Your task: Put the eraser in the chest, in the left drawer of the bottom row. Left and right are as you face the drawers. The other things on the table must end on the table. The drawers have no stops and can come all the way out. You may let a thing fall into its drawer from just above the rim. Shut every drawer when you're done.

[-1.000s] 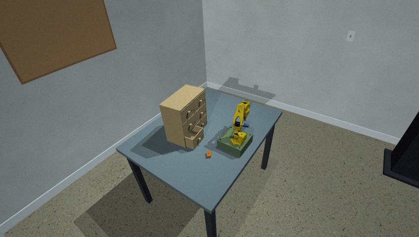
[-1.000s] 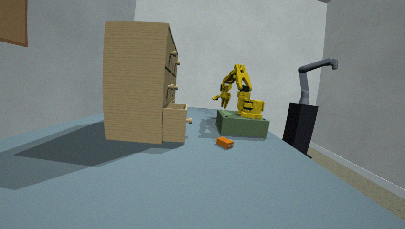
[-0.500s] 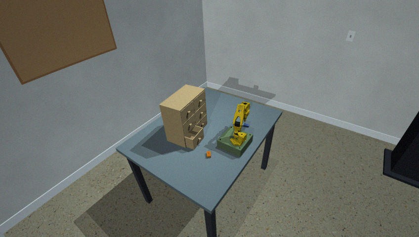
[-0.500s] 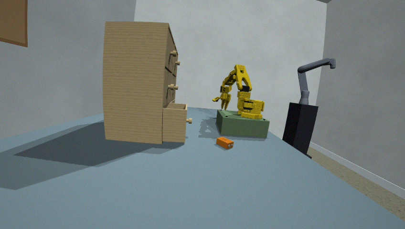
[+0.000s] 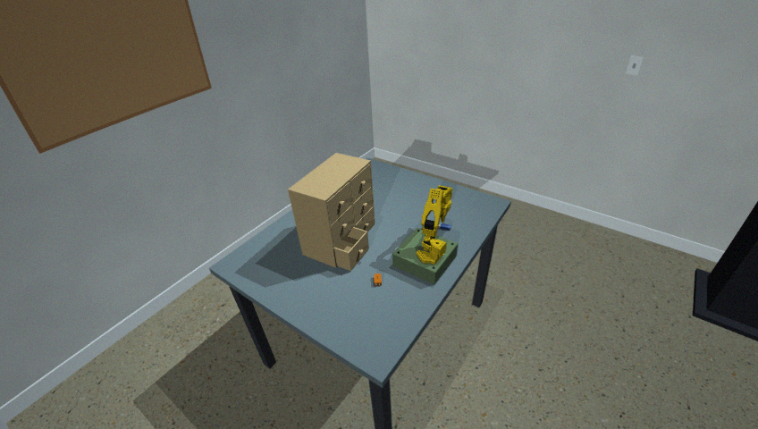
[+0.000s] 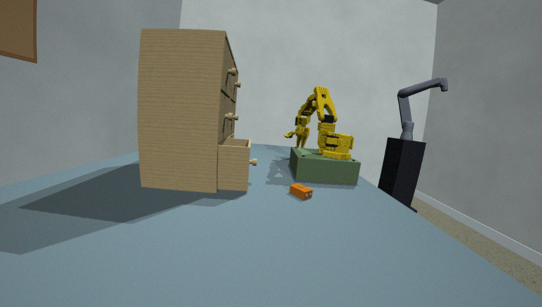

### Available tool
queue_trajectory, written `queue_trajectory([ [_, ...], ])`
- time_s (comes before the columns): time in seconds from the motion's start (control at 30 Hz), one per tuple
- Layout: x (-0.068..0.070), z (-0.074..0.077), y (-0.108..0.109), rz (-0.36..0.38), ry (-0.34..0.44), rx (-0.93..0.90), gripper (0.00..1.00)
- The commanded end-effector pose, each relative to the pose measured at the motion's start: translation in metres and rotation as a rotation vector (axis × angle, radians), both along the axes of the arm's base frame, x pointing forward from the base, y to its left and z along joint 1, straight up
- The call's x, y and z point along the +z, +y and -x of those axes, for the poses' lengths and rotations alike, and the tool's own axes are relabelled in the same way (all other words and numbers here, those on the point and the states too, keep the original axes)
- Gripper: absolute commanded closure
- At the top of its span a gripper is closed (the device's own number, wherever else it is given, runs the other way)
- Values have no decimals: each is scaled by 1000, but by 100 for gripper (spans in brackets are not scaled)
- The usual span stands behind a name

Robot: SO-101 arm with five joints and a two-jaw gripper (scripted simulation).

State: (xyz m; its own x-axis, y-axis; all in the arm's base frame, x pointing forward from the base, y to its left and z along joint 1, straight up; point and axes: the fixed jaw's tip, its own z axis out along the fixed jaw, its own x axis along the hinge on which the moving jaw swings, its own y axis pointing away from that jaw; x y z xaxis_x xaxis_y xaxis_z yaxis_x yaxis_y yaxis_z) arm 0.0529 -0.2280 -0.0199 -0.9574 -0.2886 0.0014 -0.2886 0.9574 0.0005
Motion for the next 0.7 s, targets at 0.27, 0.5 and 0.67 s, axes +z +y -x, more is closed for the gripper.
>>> queue_trajectory([
  [0.27,-2,3,2,-7,0,2,73],
  [0.5,-18,1,-1,-7,0,2,73],
  [0.67,-18,1,-1,-7,0,2,73],
])
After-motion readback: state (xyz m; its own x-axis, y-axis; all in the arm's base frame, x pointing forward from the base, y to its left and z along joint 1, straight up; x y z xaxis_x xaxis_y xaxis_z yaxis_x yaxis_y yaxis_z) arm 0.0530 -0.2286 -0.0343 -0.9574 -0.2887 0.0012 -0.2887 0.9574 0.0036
